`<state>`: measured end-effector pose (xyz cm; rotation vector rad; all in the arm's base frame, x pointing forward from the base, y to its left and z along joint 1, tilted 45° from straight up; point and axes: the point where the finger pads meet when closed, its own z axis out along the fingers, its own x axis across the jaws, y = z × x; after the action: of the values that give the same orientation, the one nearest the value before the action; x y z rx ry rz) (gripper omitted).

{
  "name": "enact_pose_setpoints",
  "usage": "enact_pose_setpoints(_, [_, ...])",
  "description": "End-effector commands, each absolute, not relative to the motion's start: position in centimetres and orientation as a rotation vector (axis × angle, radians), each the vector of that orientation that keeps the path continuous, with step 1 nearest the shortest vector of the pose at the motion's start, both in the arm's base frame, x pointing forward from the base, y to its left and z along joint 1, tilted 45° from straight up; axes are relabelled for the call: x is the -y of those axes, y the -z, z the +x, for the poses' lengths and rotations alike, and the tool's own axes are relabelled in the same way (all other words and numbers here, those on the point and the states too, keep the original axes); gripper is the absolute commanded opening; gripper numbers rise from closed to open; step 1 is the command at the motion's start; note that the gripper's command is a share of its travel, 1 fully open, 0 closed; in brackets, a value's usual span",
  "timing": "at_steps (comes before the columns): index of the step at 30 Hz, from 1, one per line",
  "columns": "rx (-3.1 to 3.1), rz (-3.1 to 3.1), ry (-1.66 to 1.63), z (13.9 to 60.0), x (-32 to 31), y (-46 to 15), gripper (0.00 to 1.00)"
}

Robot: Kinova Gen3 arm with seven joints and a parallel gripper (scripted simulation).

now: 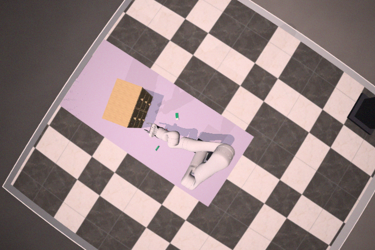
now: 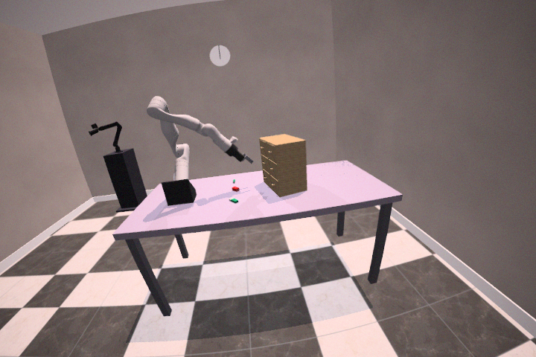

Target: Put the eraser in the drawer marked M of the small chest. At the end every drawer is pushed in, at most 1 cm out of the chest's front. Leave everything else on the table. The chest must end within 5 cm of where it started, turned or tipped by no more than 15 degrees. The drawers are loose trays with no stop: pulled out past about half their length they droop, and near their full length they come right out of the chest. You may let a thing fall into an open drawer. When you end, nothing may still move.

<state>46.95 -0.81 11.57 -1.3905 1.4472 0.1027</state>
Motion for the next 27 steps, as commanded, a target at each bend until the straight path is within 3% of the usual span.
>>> enact_pose_setpoints(1, [-1.445,-1.38,-0.087,46.93,0.53,-11.66,1.0])
enact_pose_setpoints(27, [-1.43,-1.303,-0.017,47.47,-0.09,-11.24,1.0])
